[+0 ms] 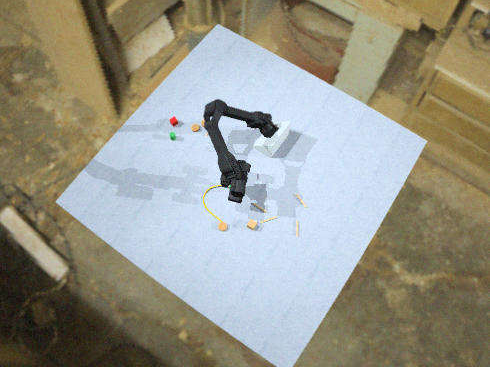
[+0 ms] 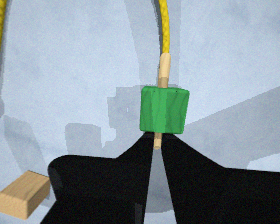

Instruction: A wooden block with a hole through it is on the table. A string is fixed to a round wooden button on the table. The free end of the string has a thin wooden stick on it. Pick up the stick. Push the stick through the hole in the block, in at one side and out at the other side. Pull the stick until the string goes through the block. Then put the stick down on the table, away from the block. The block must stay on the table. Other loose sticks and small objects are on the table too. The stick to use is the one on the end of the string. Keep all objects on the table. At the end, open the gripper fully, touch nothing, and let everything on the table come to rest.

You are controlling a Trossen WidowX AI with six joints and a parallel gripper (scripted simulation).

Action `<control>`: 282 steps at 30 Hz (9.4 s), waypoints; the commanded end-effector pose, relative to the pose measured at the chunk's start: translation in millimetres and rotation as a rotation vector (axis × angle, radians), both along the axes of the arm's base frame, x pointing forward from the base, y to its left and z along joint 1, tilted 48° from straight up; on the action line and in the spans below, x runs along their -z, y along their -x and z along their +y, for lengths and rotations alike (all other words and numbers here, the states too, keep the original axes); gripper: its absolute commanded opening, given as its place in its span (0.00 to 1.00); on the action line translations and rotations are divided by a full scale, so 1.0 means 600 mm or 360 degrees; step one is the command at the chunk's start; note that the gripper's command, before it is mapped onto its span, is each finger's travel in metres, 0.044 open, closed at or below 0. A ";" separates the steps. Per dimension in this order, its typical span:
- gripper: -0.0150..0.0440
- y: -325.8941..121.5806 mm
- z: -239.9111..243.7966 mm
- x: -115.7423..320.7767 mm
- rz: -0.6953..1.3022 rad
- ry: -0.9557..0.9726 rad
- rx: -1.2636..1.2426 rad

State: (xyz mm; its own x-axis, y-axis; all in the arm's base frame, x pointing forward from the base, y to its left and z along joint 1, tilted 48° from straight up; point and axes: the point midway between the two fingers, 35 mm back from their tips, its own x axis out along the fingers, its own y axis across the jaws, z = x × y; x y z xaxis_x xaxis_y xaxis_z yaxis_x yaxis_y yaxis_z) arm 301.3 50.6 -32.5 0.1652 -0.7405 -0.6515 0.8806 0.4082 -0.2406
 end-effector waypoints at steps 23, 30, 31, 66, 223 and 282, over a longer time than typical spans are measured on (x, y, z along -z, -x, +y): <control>0.25 -0.001 -0.003 0.003 -0.0055 0.0031 -0.0008; 0.25 -0.001 0.000 0.004 -0.0058 0.0025 -0.0011; 0.25 0.000 0.001 0.005 -0.0059 0.0026 -0.0010; 0.25 0.017 0.040 0.055 -0.0189 -0.0022 -0.0043; 0.25 0.070 0.152 0.208 -0.0127 0.0039 0.0115; 0.25 0.070 0.152 0.208 -0.0127 0.0039 0.0115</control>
State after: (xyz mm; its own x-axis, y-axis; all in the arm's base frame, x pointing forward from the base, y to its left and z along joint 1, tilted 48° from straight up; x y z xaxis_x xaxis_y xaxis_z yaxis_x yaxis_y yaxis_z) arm 261.0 143.1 -154.8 0.1701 -0.7658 -0.6202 0.9225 0.3451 -0.1732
